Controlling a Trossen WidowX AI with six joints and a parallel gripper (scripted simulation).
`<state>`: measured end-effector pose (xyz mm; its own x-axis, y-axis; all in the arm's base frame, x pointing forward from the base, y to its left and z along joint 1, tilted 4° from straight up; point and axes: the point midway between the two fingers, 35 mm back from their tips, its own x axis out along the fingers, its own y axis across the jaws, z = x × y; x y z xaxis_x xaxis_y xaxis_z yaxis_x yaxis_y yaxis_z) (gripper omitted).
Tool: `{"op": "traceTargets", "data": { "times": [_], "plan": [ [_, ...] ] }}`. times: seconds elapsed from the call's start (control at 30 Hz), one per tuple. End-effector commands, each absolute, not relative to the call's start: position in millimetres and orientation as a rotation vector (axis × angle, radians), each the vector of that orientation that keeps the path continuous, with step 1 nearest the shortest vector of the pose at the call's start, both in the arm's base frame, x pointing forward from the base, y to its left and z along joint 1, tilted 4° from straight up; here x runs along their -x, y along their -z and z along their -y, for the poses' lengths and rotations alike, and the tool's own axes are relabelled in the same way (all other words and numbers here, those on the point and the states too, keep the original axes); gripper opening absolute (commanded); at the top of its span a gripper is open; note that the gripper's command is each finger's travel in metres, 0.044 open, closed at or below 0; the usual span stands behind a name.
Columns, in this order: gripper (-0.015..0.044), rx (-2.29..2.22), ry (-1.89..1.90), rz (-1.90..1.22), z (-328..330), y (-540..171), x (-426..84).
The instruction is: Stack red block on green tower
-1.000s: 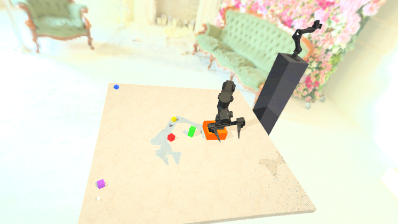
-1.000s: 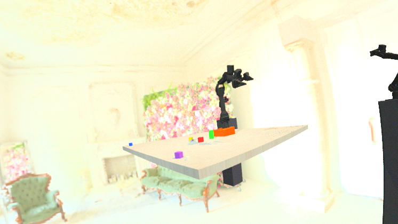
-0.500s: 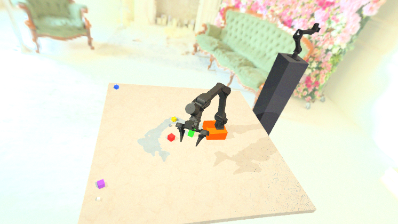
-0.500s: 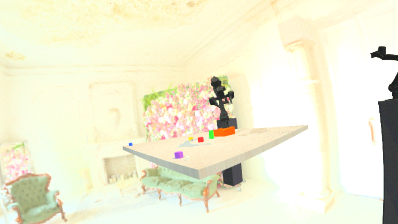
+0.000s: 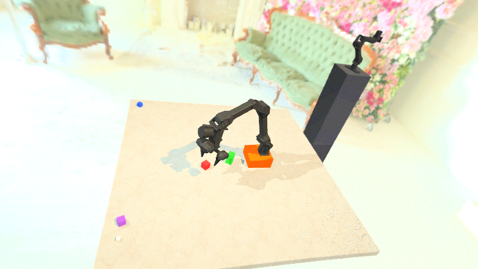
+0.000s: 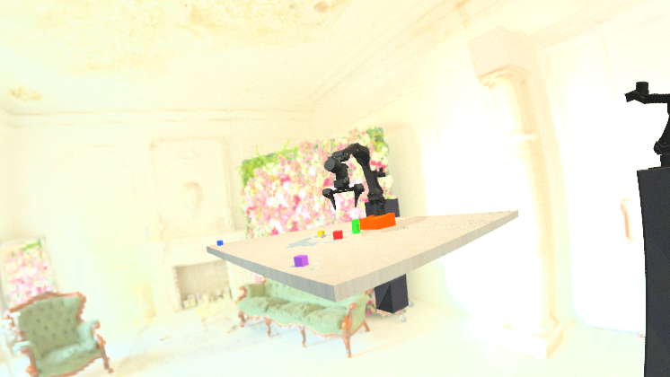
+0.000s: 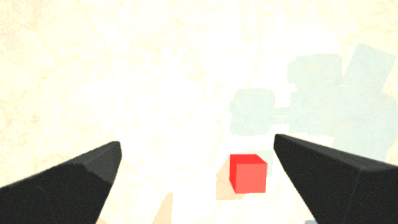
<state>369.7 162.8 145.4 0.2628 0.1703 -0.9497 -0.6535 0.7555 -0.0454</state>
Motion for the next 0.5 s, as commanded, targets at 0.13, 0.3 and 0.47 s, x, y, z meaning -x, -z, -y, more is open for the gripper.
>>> {"op": "traceTargets", "data": {
  "times": [0.13,0.3,0.47],
  "plan": [
    [0.0440,0.542,-0.489,-1.391,-82,-110,-364],
    [0.0440,0.545,-0.483,-1.408,-76,-108,-363],
    [0.0440,0.545,-0.483,-1.407,-76,-111,-367]
  ]
}}
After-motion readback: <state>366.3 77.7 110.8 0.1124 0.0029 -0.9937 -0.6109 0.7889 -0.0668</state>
